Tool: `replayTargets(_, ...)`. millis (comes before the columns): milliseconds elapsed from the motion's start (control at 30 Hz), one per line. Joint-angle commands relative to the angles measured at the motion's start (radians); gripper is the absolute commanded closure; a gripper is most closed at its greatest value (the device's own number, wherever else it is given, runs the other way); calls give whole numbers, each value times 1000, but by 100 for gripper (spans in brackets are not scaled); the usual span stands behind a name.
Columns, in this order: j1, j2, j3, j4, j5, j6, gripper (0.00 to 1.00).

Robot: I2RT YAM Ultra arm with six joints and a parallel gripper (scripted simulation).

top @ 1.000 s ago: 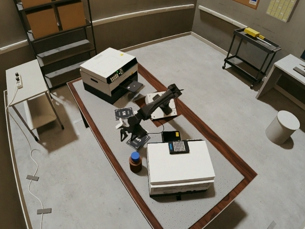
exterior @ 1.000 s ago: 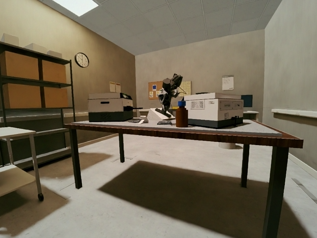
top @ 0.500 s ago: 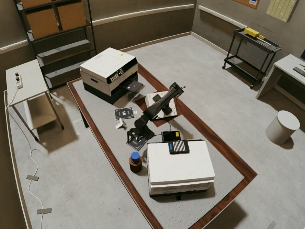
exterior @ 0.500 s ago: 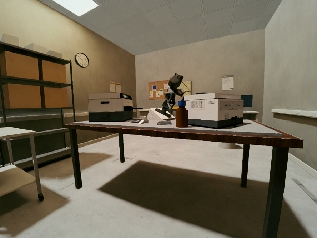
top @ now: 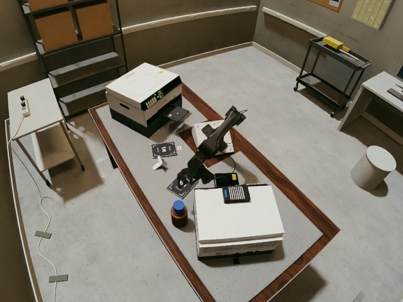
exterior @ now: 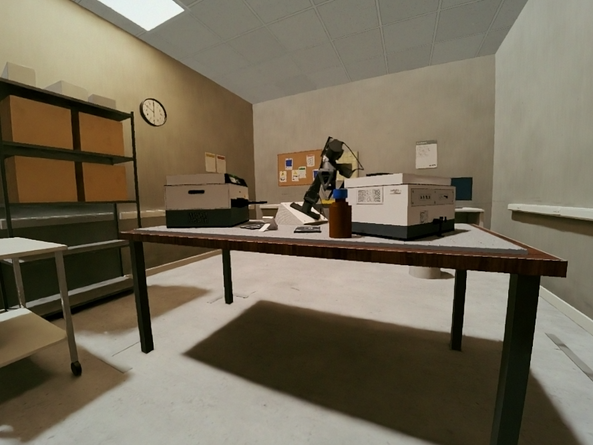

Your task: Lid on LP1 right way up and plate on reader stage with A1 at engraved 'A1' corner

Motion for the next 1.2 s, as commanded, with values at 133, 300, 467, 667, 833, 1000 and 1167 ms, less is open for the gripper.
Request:
replayTargets(133,58,-79,72,-137,69,5,0)
replayTargets(300,89,-87,106,-205,102,-34,0)
replayTargets(467,133,-115,129,-278,143,-38,0)
replayTargets(667,172,-138,158,-354,167,-70,0)
replayTargets(833,198,-157,163,-383,169,-77,0)
replayTargets(1000,227,-181,169,-409,116,-110,0)
replayTargets(1167,286,-190,192,-436,147,-75,0)
